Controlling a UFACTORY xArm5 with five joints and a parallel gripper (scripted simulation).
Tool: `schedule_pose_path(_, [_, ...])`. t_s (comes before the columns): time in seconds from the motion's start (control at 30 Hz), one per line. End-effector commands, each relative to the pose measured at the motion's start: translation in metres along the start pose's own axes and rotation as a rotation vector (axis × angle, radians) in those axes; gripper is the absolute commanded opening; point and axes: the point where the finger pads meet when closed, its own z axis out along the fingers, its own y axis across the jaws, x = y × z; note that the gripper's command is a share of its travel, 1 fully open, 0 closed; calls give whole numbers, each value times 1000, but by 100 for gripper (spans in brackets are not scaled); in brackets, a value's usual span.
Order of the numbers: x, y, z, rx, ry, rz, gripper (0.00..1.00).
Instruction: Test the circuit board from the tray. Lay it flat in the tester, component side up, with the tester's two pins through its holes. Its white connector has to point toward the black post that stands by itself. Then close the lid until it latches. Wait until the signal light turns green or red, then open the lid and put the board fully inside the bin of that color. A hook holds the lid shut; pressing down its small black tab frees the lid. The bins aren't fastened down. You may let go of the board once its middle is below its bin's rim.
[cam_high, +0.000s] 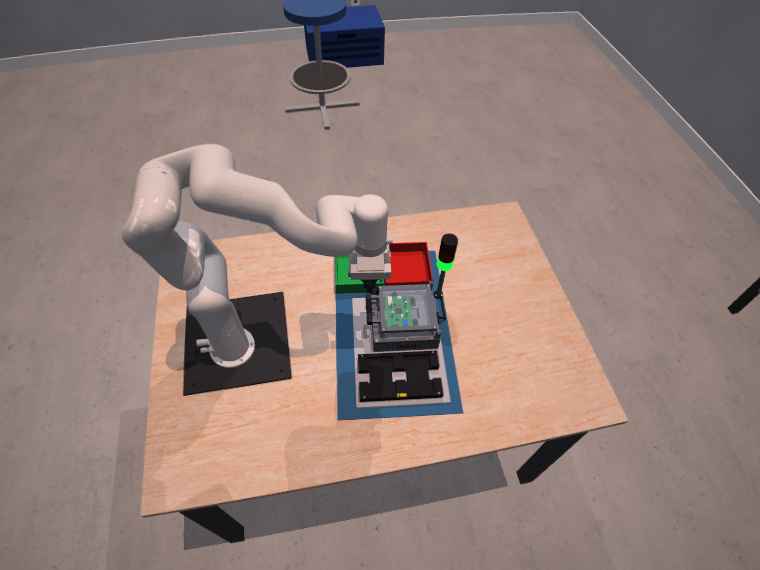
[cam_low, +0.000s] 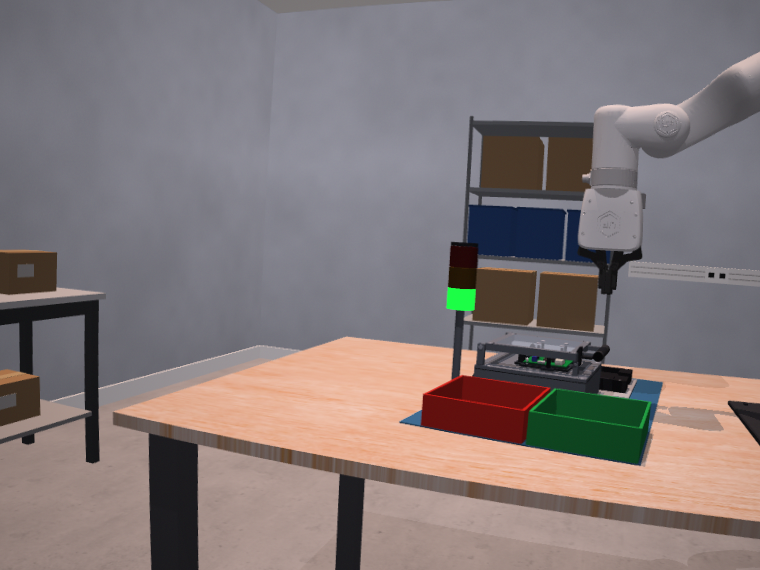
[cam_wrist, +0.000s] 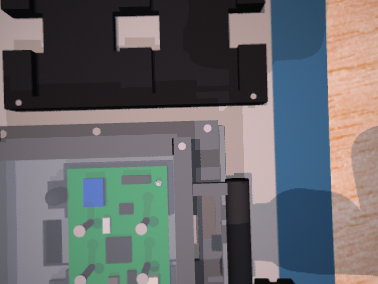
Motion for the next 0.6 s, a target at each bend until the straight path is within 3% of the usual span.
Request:
schedule_pose_path(0.0, [0, -1, -1, 4, -1, 26, 0])
schedule_pose_path(0.23, [0, -1, -1, 4, -1, 97, 0])
schedule_pose_path(0.57, [0, -1, -1, 4, -1, 361, 0])
